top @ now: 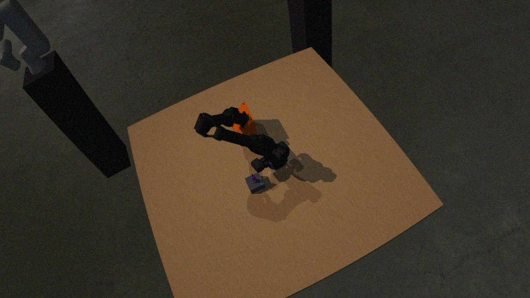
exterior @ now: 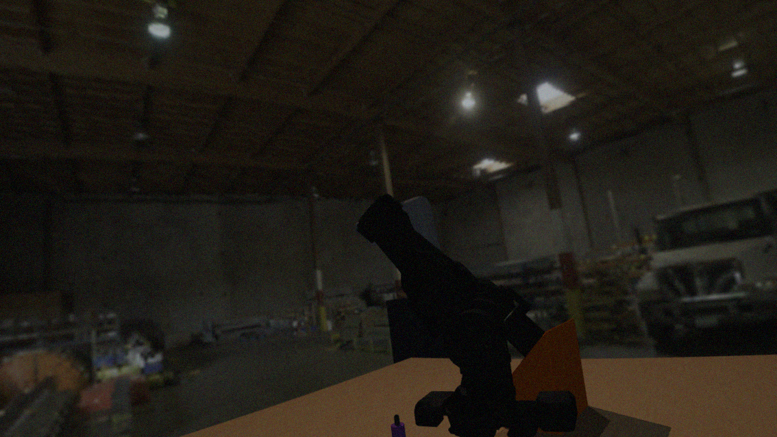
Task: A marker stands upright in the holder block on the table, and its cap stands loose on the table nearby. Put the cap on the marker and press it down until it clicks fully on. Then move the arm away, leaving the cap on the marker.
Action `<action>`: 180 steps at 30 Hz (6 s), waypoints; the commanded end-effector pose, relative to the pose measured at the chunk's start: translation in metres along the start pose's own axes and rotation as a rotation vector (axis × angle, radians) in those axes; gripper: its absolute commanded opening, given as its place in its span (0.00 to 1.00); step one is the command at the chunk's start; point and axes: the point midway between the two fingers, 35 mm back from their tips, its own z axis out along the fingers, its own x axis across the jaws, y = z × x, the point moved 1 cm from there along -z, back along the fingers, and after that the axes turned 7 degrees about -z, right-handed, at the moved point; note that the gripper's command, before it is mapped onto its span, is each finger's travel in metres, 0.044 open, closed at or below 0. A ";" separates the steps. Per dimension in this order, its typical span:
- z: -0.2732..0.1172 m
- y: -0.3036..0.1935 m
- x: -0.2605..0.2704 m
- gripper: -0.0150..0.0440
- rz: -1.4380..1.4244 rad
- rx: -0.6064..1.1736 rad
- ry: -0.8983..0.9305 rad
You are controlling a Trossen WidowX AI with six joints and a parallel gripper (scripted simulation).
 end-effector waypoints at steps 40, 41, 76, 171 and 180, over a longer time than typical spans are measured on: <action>-0.099 0.016 -0.082 0.25 0.006 -0.006 0.004; -0.101 0.016 -0.087 0.25 0.006 -0.006 0.003; -0.087 0.012 -0.123 0.25 0.007 -0.005 0.000; -0.101 0.009 -0.118 0.25 0.196 -0.004 0.000; -0.089 0.009 -0.118 0.25 0.196 -0.004 -0.001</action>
